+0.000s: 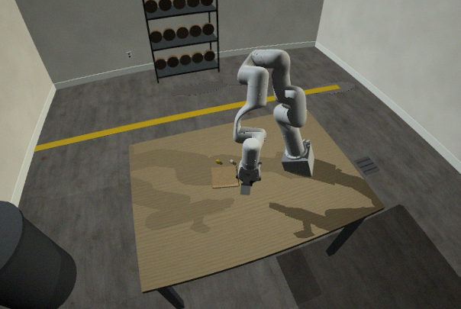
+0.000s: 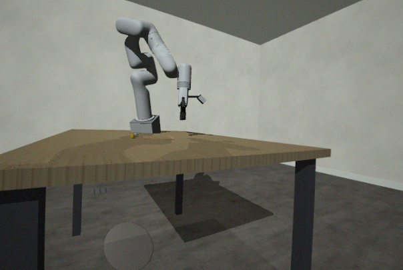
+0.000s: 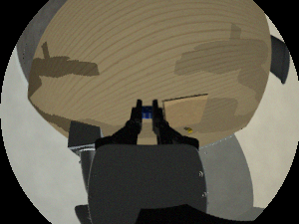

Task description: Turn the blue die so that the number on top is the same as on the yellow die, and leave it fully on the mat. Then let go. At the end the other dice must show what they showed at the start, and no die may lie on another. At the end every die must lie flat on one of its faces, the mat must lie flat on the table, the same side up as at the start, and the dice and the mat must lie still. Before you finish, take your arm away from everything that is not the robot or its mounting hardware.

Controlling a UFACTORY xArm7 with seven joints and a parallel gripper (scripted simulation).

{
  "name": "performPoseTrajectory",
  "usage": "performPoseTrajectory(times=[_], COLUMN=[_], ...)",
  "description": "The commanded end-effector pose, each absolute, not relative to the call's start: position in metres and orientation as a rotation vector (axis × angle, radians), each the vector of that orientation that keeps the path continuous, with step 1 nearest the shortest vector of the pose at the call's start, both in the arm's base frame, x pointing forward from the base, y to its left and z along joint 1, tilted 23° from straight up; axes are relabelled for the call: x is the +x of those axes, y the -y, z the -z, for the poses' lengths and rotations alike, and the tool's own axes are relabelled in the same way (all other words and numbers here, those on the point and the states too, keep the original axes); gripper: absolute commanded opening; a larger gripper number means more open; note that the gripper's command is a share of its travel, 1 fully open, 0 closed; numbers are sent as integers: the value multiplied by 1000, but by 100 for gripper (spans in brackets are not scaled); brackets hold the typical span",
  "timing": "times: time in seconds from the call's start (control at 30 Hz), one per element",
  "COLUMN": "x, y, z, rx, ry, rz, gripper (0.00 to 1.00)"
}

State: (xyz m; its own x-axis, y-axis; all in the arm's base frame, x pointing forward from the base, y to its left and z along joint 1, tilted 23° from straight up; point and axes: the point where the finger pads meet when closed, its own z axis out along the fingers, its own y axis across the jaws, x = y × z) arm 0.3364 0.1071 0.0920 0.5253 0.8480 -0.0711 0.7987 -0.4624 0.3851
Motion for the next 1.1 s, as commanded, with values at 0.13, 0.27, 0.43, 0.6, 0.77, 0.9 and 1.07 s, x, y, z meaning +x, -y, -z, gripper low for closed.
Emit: performPoseTrajectory(times=[0.13, 0.27, 0.43, 0.6, 0.77, 0.9, 1.07], x=[334, 334, 360, 380, 388, 397, 397], y=[-109, -109, -70, -27, 0, 39, 41], z=[-102, -102, -118, -135, -145, -158, -159], rx=[2401, 2401, 2543, 2653, 2705, 2761, 2762], ry=[-1360, -1360, -1115, -866, -715, -505, -497], rz=[-173, -173, -221, -270, -300, -342, -360], gripper=[11, 11, 11, 11, 11, 11, 11])
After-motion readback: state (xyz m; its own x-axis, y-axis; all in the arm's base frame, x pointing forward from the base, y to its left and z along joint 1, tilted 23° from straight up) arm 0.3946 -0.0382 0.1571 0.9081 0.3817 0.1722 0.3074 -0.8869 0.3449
